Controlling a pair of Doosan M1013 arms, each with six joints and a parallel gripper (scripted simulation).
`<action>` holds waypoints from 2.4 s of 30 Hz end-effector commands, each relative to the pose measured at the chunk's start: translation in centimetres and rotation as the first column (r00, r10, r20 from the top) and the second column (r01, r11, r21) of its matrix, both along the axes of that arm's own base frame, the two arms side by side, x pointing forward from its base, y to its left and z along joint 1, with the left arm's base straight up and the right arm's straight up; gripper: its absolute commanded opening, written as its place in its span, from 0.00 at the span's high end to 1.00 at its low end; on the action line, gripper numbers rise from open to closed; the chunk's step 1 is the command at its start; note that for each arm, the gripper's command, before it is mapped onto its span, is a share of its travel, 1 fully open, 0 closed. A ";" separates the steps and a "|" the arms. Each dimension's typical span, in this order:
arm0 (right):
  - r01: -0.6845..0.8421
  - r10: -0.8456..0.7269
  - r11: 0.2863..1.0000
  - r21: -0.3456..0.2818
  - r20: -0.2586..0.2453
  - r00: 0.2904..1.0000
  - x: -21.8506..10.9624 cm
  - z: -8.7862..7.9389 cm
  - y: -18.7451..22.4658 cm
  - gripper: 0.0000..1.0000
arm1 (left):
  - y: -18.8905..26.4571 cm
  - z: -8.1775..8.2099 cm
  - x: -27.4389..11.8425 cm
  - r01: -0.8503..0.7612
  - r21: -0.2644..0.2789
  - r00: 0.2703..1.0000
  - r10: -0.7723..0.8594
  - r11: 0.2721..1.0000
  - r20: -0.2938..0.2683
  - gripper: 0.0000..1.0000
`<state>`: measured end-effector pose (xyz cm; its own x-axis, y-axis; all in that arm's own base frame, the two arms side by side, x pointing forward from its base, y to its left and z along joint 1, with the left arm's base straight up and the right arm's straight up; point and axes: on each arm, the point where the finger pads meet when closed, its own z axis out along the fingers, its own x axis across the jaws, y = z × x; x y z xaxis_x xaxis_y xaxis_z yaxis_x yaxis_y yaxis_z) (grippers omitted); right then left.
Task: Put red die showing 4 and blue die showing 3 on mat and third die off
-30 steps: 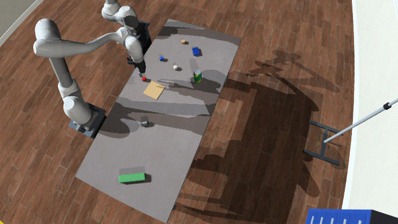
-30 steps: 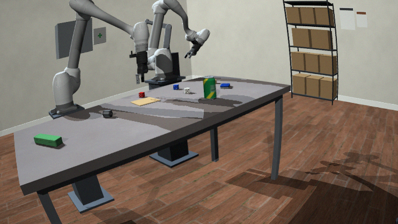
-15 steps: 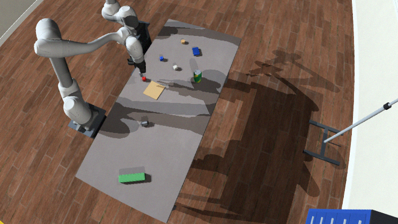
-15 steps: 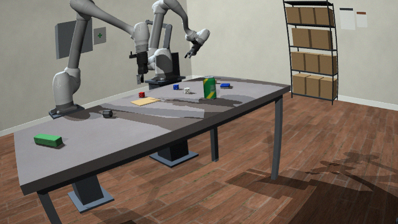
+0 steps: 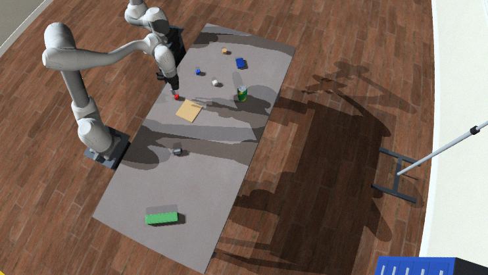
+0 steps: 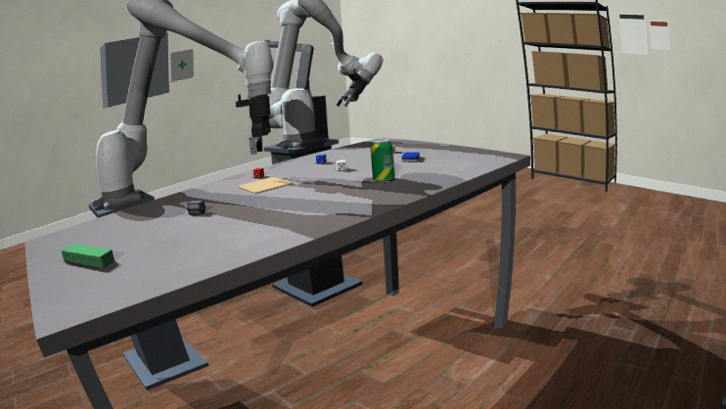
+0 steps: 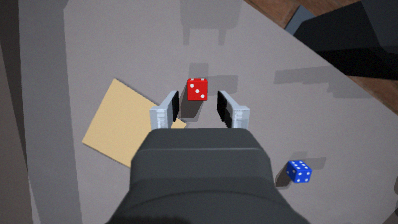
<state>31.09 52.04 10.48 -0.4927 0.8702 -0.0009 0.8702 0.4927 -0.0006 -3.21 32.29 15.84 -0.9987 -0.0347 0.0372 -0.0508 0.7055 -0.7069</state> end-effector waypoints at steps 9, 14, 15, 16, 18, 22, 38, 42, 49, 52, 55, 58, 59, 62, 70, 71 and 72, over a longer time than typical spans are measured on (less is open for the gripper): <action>0.000 0.000 1.000 0.001 0.000 1.000 0.0 -0.7 0.0 0.13 | 0.0 0.0 0.0 0.000 0.001 1.000 0.000 1.000 0.000 0.00; 0.000 0.000 1.000 0.001 0.000 1.000 0.0 -1.5 0.0 0.13 | 0.0 0.0 0.0 0.000 0.001 1.000 0.000 1.000 0.000 0.00; 0.000 0.000 1.000 0.001 0.000 1.000 0.0 -1.6 0.0 0.13 | 0.0 0.0 0.0 0.000 0.001 1.000 0.000 1.000 0.000 0.00; 0.000 0.000 1.000 0.001 0.000 1.000 0.0 -1.8 0.0 0.13 | 0.0 0.0 0.0 0.000 0.001 1.000 0.000 1.000 0.000 0.00; 0.000 0.000 1.000 0.001 0.000 1.000 0.0 -2.1 0.0 0.13 | 0.0 0.0 0.0 0.000 0.001 1.000 0.000 1.000 0.000 0.00; 0.000 0.000 1.000 0.001 0.000 1.000 0.0 -2.6 0.0 0.13 | 0.0 0.0 0.0 0.000 0.001 1.000 0.000 1.000 0.000 0.00; 0.000 0.000 1.000 0.001 0.000 1.000 0.0 -4.5 0.0 0.13 | 0.0 0.0 0.0 0.000 0.001 1.000 0.000 1.000 0.000 0.00; 0.000 0.000 1.000 0.001 0.000 1.000 0.0 -4.6 0.0 0.13 | 0.0 0.0 0.0 0.000 0.001 1.000 0.000 1.000 0.000 0.00; 0.000 0.000 1.000 0.001 0.000 1.000 0.0 -4.9 0.0 0.13 | 0.0 0.0 0.0 0.000 0.001 1.000 0.000 1.000 0.000 0.00; 0.000 0.000 1.000 0.001 0.000 1.000 0.0 -4.9 0.0 0.13 | 0.0 0.0 0.0 0.000 0.001 1.000 0.000 1.000 0.000 0.00; 0.000 0.000 1.000 0.001 0.000 1.000 0.0 -4.9 0.0 0.13 | 0.0 0.0 0.0 0.000 0.001 1.000 0.000 1.000 0.000 0.00; 0.000 0.000 1.000 0.001 0.000 1.000 0.0 -4.9 0.0 0.13 | 0.0 0.0 0.0 0.000 0.001 1.000 0.000 1.000 0.000 0.00; 0.000 0.000 1.000 0.001 0.000 1.000 0.0 -4.9 0.0 0.13 | 0.0 0.0 0.0 0.000 0.001 1.000 0.000 1.000 0.000 0.00; 0.000 0.000 1.000 0.001 0.000 1.000 0.0 -5.0 0.0 0.13 | 0.0 0.0 0.0 0.000 0.001 1.000 0.000 1.000 0.000 0.00; 0.000 0.000 1.000 0.001 0.000 1.000 0.0 -6.1 0.0 0.13 | 0.0 0.0 0.0 0.000 0.001 1.000 0.000 1.000 0.000 0.00; 0.000 0.000 1.000 0.001 0.000 1.000 0.0 -6.3 0.0 0.13 | 0.0 0.0 0.0 0.000 0.001 1.000 0.000 1.000 0.000 0.00; 0.000 0.000 1.000 0.001 0.000 1.000 0.0 -6.5 0.0 0.13 | 0.0 0.0 0.0 0.000 0.001 1.000 0.000 1.000 0.000 0.00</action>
